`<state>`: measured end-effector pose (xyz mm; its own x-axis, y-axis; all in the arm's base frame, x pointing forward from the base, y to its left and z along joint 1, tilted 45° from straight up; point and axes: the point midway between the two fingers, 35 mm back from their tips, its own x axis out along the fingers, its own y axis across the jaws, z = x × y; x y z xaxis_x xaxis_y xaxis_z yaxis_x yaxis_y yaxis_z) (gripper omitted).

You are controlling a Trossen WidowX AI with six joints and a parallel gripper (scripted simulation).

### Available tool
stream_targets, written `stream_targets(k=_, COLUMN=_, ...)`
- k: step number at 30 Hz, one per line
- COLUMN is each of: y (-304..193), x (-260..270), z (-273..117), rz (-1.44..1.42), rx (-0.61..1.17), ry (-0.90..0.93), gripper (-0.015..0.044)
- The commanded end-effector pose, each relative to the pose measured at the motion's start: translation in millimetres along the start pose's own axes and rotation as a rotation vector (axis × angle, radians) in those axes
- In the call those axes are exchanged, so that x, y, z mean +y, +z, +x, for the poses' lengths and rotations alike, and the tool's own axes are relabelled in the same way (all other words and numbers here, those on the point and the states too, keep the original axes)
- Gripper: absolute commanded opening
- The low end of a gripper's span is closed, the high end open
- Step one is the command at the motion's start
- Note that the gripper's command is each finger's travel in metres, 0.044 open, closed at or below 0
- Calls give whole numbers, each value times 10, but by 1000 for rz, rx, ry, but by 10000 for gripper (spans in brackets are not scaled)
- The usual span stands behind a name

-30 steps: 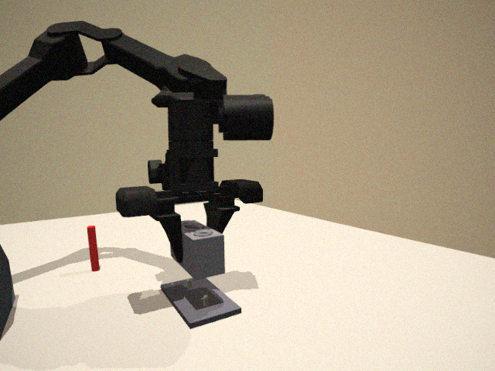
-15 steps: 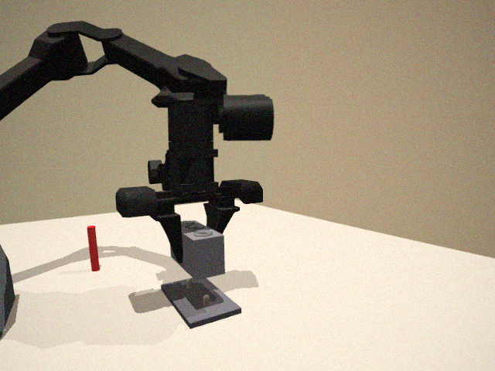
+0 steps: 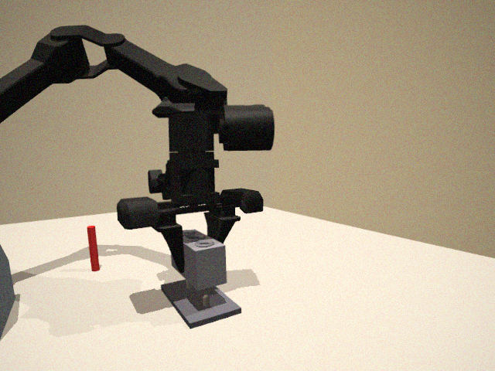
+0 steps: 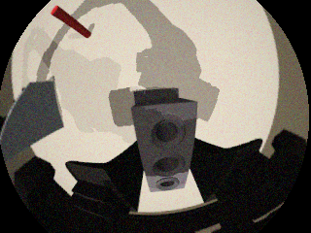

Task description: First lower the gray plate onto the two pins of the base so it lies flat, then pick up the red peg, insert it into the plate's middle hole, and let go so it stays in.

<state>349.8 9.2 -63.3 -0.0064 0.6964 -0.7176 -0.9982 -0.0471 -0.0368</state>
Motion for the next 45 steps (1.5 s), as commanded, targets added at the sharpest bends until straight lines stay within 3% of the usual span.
stream_targets(k=1, y=-24, x=18, z=37, rz=13, rx=-4, ry=0, gripper=0)
stream_targets(k=26, y=-2, x=-4, z=227, rz=0, rx=1, ry=-2, gripper=0)
stream_targets(k=42, y=-2, x=-4, z=227, rz=0, rx=1, ry=-2, gripper=420)
stream_targets(k=45, y=-2, x=-4, z=227, rz=0, rx=1, ry=-2, gripper=440)
